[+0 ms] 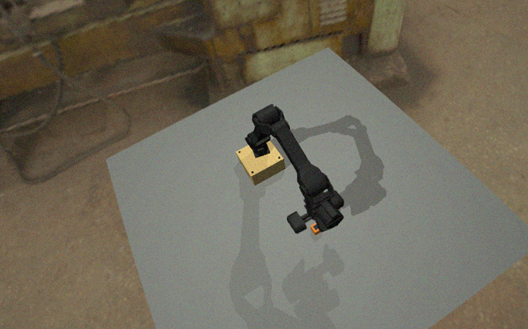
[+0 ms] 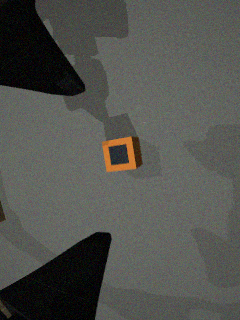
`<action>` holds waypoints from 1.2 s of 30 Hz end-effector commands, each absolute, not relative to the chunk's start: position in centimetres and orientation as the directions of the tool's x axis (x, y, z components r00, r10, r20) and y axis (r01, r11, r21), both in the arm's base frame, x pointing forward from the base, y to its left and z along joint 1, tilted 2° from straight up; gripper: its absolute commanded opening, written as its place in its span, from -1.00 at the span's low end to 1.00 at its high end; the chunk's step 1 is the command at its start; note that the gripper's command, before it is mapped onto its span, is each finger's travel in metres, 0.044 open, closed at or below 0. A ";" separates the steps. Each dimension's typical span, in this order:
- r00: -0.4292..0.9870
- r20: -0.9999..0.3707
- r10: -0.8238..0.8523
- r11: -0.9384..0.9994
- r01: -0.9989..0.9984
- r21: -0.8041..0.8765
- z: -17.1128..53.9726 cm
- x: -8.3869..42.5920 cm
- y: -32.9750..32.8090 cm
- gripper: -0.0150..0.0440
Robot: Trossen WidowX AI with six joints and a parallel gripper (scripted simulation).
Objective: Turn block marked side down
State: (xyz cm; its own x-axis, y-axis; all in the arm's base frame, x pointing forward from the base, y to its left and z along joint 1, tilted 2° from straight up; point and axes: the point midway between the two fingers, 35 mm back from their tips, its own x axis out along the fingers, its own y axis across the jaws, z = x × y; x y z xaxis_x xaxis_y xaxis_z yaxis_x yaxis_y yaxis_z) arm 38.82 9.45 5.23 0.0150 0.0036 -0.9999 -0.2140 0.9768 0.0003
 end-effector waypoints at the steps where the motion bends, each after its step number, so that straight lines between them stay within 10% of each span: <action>1: 0.003 -1.000 0.006 0.979 -0.204 0.005 2.4 38.7 9.4 1.00; 36: 0.002 -1.000 0.006 0.979 -0.204 0.005 -2.7 38.4 9.5 0.82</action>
